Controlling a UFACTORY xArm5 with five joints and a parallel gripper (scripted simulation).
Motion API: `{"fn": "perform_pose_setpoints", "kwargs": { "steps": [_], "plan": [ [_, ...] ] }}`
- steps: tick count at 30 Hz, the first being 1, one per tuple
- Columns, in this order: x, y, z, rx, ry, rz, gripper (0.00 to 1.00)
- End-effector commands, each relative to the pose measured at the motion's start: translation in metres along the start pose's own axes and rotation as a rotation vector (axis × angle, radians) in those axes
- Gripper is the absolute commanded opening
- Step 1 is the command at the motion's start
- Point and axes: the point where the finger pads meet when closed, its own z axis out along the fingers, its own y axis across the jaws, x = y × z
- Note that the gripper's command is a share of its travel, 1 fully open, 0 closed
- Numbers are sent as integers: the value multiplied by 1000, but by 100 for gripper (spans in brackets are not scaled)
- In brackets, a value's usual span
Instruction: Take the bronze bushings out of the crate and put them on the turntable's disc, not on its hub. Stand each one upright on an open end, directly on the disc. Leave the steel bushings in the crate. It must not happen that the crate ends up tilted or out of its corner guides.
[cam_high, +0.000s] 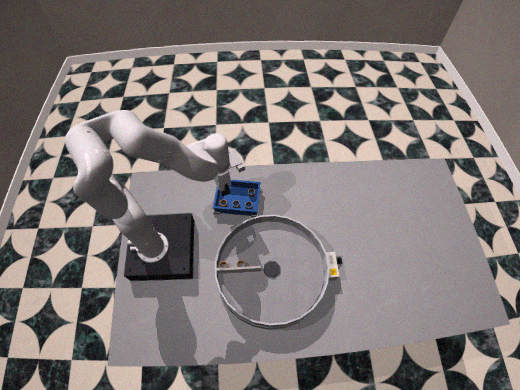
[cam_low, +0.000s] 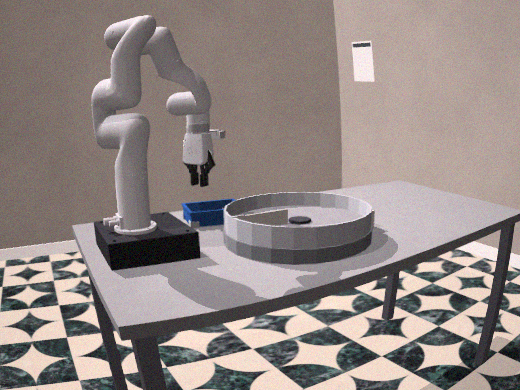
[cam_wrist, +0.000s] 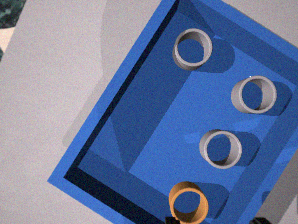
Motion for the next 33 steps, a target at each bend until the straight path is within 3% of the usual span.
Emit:
{"fn": "perform_pose_setpoints", "kwargs": {
  "steps": [1, 23, 33],
  "plan": [
    [1, 0, -1, 1, 4, 0, 41],
    [1, 0, 1, 1, 4, 0, 41],
    [2, 0, 36, 1, 4, 0, 41]
  ]
}}
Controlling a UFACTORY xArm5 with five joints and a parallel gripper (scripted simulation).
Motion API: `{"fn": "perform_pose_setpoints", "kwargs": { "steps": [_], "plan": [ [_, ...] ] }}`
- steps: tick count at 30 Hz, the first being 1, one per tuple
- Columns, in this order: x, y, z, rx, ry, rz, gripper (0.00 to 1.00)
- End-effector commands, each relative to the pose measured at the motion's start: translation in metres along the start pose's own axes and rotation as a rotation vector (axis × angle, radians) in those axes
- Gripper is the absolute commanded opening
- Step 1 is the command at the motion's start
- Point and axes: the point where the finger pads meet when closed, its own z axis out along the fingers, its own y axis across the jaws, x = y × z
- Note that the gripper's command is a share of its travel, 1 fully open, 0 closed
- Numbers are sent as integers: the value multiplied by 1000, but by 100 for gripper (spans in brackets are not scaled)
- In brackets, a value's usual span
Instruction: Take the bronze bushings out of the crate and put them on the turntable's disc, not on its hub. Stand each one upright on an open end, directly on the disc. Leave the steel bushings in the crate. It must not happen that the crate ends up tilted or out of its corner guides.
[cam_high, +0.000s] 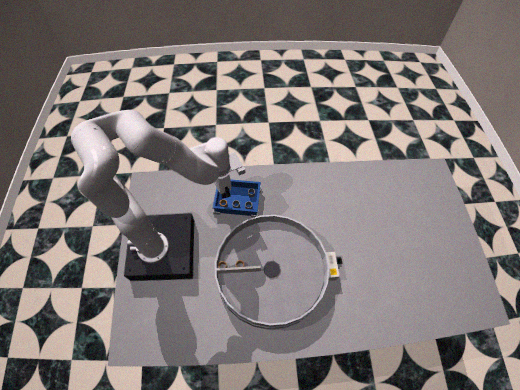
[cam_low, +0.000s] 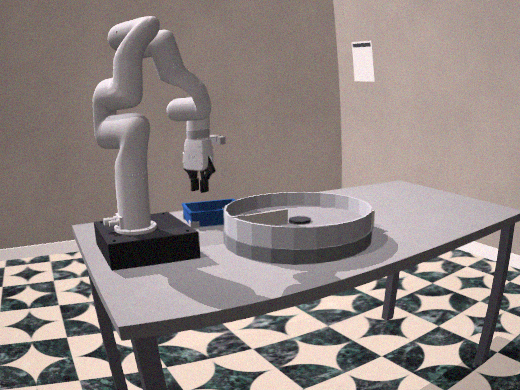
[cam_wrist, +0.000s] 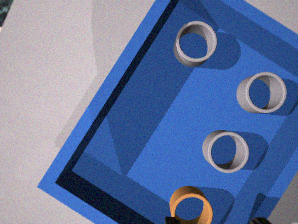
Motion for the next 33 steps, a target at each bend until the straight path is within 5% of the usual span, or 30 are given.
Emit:
{"fn": "perform_pose_setpoints", "kwargs": {
  "steps": [1, 11, 33],
  "plan": [
    [3, 0, 18, 1, 4, 0, 41],
    [4, 0, 49, 1, 4, 0, 41],
    [4, 0, 55, 1, 4, 0, 41]
  ]
}}
